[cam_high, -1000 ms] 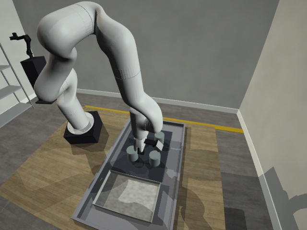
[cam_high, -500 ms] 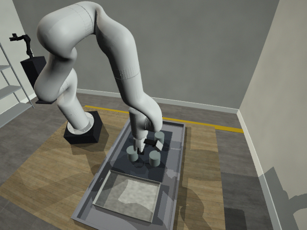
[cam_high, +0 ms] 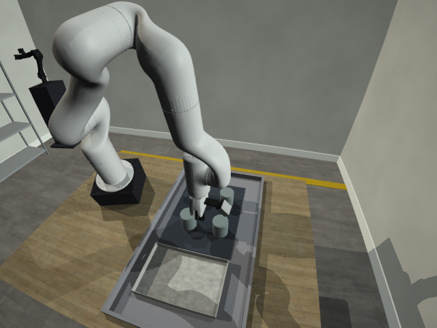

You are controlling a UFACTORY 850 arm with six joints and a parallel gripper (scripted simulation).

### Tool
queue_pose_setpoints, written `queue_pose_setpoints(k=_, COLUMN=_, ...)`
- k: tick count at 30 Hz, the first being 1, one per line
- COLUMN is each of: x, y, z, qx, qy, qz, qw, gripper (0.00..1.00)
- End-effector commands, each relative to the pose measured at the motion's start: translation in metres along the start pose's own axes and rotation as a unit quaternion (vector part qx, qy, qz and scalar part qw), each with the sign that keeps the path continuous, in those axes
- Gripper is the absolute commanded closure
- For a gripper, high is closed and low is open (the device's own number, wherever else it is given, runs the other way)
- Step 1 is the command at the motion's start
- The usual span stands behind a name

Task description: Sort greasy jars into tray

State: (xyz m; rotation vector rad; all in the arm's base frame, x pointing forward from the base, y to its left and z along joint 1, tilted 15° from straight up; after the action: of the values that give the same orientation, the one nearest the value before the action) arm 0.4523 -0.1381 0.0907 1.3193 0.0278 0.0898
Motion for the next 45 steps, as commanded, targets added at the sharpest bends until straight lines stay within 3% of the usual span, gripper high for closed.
queue_pose_setpoints(k=1, x=-0.0001, y=0.0005, z=0.0, qx=0.0, qy=0.0, qz=0.001, qw=1.0, gripper=1.0)
queue_pose_setpoints(k=45, x=-0.005, y=0.0005, z=-0.0011, qx=0.0, qy=0.0, qz=0.001, qw=1.0, gripper=1.0)
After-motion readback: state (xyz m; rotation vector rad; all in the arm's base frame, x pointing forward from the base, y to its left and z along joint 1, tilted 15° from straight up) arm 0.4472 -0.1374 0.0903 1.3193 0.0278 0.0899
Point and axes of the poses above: the point where the finger pads meet when closed, its own y axis back along the fingers, its own z axis across the jaws, x = y × z, the point moved 8 cm from there along y, back along the fingers, and after that the axes turned 13 degrees about y, right-handed, at the moved point
